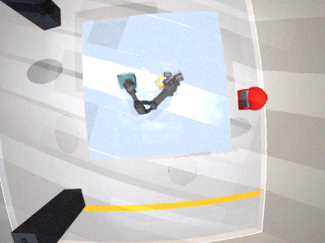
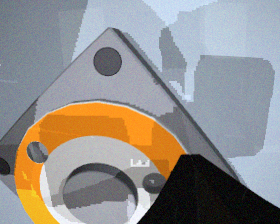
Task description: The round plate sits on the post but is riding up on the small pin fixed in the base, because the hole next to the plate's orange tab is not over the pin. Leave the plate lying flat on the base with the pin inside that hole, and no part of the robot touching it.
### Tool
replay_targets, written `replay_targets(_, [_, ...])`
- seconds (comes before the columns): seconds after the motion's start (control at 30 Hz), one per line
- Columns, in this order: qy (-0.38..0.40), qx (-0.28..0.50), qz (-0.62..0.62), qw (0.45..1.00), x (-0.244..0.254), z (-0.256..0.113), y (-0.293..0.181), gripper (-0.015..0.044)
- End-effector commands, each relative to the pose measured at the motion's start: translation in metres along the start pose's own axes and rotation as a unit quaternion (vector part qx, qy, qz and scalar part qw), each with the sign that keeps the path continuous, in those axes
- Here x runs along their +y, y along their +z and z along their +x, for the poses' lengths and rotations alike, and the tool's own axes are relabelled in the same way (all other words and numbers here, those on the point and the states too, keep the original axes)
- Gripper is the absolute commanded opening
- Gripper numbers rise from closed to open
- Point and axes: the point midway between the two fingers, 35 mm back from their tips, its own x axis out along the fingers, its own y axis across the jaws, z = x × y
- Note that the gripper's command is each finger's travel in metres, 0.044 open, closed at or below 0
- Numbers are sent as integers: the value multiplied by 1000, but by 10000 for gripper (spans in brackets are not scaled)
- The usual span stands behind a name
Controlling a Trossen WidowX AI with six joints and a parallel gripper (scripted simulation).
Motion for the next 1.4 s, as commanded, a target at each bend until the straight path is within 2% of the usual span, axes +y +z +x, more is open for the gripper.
replay_targets(0.0, [-1,5,-6,1000,-2,2,-7,0])
replay_targets(1.37, [-1,6,-7,1000,-3,-2,-45,0])
